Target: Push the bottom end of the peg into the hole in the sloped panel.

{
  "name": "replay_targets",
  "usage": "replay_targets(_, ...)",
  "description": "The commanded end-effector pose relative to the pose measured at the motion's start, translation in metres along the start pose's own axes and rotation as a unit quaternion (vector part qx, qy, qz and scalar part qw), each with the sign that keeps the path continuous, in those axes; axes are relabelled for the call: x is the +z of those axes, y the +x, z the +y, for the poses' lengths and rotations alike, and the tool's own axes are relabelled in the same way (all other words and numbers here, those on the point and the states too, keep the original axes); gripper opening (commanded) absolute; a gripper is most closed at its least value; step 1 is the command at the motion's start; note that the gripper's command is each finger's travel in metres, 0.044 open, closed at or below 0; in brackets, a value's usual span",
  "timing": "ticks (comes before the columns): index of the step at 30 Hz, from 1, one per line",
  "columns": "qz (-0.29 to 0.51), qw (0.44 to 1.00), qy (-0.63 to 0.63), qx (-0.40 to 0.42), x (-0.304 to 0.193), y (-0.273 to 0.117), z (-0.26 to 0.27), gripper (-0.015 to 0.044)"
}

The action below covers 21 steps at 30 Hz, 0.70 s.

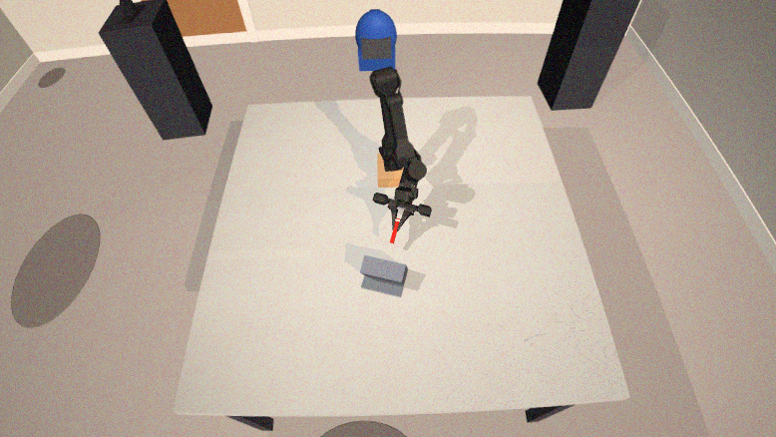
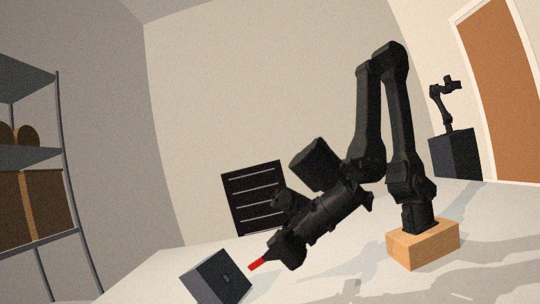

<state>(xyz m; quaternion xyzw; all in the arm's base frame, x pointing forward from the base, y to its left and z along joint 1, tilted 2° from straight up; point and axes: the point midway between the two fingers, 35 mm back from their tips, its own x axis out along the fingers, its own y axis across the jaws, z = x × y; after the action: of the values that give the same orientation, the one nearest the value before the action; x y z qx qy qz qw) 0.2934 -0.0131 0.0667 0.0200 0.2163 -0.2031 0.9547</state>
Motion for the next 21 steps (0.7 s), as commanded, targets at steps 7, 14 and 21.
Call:
replay_targets(7, -0.004, 1.0, -0.002, 0.005, -0.002, 0.007, 0.001, 0.0)
replay_targets(14, -0.009, 1.0, 0.001, 0.008, -0.001, 0.011, 0.001, 0.0)
replay_targets(21, -0.015, 1.0, 0.003, 0.011, -0.001, 0.014, 0.002, 0.0)
